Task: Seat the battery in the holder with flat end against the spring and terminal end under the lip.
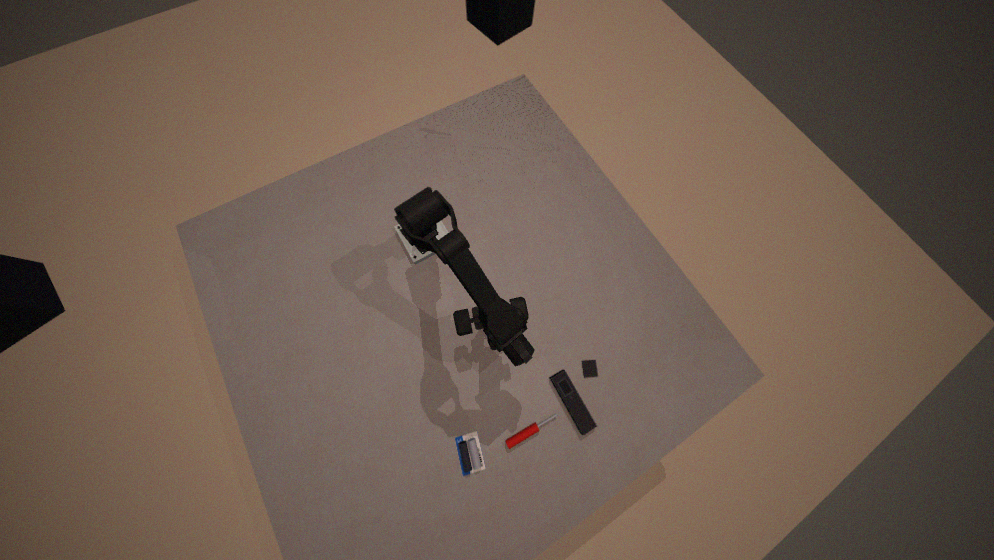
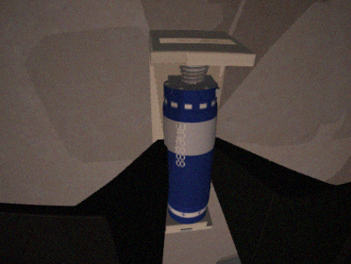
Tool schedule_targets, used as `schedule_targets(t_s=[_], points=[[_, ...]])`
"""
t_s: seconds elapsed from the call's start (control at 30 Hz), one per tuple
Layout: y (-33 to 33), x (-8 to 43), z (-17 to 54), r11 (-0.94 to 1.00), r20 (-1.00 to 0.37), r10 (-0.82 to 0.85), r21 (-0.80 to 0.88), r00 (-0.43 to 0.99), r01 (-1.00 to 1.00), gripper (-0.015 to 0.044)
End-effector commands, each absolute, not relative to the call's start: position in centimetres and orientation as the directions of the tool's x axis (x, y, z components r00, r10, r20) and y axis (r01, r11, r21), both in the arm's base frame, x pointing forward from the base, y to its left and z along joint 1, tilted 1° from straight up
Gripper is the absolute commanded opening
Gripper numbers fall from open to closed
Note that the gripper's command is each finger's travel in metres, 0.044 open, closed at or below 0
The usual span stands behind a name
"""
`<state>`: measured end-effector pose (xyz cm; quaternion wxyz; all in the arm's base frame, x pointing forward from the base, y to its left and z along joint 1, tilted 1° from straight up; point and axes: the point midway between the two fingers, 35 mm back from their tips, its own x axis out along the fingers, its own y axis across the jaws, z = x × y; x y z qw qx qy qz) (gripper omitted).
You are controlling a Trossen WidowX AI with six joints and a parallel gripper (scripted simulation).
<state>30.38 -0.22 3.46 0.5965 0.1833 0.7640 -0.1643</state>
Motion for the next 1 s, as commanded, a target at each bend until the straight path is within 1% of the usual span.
schedule_targets(t_s=[0.0,0.83,0.97], points=[[-0.37,30.67,3.33,0.877,-0.98,0.063,-0.036,-0.189,0.48,0.0061],[-0.21,30.32,3.07,0.867,-0.998,0.001,-0.033,-0.067,0.497,0.0061],[-0.22,30.32,3.07,0.867,-0.998,0.0,-0.032,-0.064,0.498,0.0061]])
